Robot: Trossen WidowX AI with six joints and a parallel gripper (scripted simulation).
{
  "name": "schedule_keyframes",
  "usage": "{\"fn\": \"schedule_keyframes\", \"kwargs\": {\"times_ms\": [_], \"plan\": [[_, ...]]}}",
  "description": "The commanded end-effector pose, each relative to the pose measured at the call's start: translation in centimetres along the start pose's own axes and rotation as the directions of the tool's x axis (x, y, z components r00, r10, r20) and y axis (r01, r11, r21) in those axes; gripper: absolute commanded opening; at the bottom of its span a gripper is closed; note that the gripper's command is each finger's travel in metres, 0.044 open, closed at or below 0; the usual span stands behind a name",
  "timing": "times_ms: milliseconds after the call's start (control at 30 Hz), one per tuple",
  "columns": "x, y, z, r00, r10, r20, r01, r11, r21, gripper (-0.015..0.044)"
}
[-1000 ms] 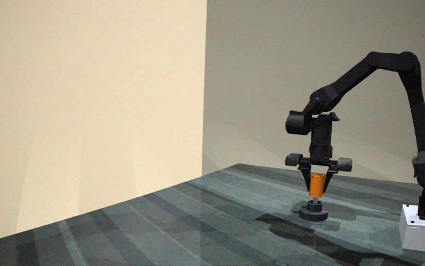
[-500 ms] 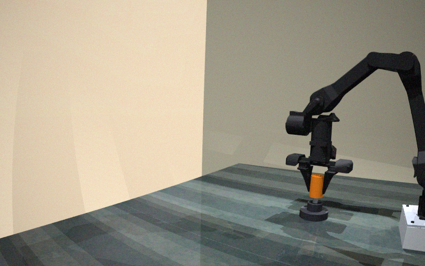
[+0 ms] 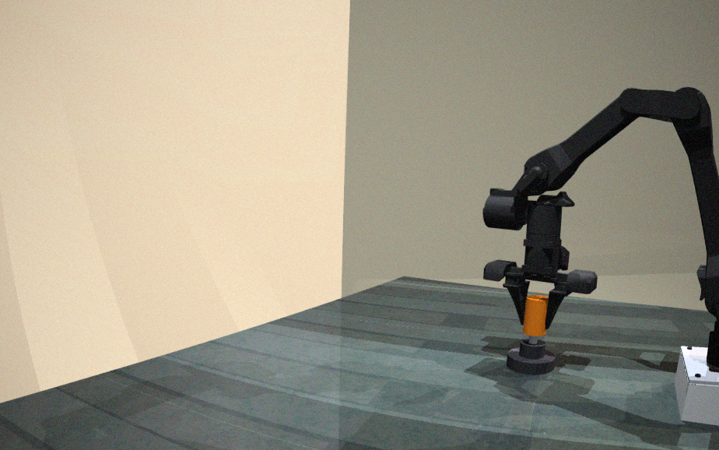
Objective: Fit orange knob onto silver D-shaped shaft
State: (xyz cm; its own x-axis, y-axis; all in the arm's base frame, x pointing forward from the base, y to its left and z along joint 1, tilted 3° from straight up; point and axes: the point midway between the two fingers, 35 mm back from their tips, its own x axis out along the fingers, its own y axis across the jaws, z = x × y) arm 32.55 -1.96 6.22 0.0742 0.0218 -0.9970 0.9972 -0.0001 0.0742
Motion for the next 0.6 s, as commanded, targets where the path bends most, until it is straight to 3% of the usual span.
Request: {"fn": "schedule_keyframes", "kwargs": {"times_ms": [0,567], "plan": [[0.06,0.02,0.01,1.0,0.0,0.001,0.0,1.0,0.005,0.0],[-0.44,0.06,0.02,1.0,0.0,0.001,0.0,0.998,0.058,0.0]]}}
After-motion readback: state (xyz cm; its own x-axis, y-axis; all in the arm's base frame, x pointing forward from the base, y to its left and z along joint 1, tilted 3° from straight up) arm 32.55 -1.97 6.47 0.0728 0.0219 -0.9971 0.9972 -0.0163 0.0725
